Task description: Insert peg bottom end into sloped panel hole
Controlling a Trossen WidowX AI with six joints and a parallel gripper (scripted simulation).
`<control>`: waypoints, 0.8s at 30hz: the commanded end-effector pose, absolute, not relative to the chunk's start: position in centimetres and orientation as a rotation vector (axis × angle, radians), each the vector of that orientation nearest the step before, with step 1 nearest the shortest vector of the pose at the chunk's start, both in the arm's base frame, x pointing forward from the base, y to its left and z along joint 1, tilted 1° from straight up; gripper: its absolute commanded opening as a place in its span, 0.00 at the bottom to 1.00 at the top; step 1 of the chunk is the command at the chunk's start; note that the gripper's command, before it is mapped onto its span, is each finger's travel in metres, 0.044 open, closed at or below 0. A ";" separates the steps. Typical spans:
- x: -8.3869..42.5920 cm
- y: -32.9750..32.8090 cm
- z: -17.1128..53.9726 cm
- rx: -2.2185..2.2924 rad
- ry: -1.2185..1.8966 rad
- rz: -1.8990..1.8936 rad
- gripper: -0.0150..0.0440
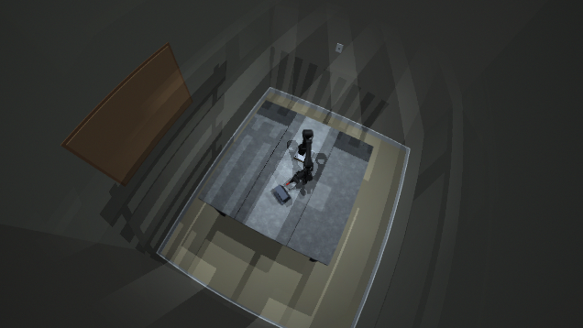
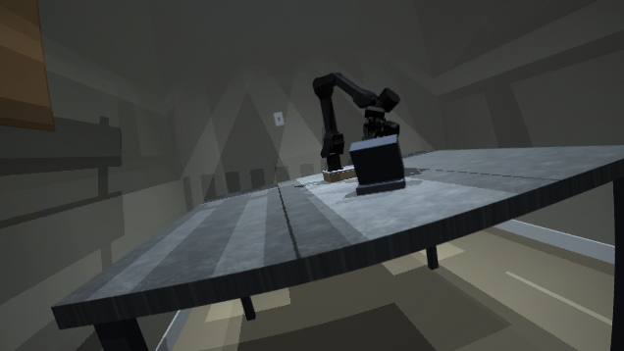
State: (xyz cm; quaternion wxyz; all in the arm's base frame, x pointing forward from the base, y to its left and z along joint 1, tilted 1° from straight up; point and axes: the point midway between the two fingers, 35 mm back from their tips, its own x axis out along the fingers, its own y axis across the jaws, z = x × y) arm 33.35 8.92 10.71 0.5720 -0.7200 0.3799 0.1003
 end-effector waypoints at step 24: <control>31.9 11.8 11.5 -1.818 0.752 0.177 0.25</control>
